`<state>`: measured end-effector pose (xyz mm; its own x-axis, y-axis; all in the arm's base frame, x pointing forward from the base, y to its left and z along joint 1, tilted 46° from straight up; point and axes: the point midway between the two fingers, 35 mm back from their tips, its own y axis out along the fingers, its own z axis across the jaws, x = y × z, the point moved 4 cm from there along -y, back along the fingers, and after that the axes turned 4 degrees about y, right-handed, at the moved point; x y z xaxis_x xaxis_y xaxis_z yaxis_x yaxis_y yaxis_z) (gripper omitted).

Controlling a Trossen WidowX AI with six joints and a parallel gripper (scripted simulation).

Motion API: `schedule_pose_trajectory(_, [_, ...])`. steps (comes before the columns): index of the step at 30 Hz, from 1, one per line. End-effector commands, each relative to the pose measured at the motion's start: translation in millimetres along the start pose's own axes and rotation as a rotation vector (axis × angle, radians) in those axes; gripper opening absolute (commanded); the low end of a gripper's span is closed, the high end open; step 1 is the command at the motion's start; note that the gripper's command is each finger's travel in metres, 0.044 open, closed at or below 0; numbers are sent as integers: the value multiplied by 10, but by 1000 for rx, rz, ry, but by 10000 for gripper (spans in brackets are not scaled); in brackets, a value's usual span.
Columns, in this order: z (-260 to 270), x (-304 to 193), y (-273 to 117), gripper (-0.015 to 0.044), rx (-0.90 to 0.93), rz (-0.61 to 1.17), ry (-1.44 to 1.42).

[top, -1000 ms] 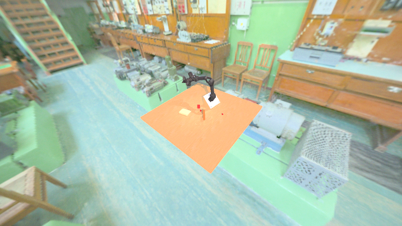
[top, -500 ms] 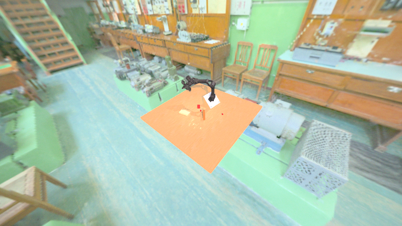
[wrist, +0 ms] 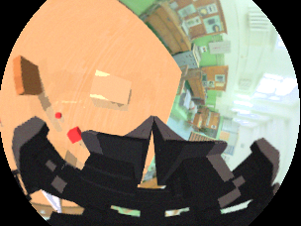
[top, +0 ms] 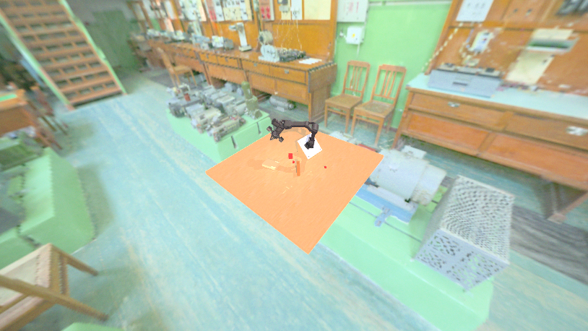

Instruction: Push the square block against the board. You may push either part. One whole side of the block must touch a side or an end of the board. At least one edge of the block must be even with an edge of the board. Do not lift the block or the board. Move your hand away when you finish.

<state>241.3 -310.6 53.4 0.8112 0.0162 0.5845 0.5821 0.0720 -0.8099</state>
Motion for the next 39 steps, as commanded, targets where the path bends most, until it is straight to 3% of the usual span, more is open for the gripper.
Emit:
schedule_pose_trajectory(1, [324,209,5,0,92,11,140])
schedule_pose_trajectory(19, [1539,796,-203,0,352,200,638])
schedule_pose_trajectory(39, [2851,950,-755,0,445,628,1160])
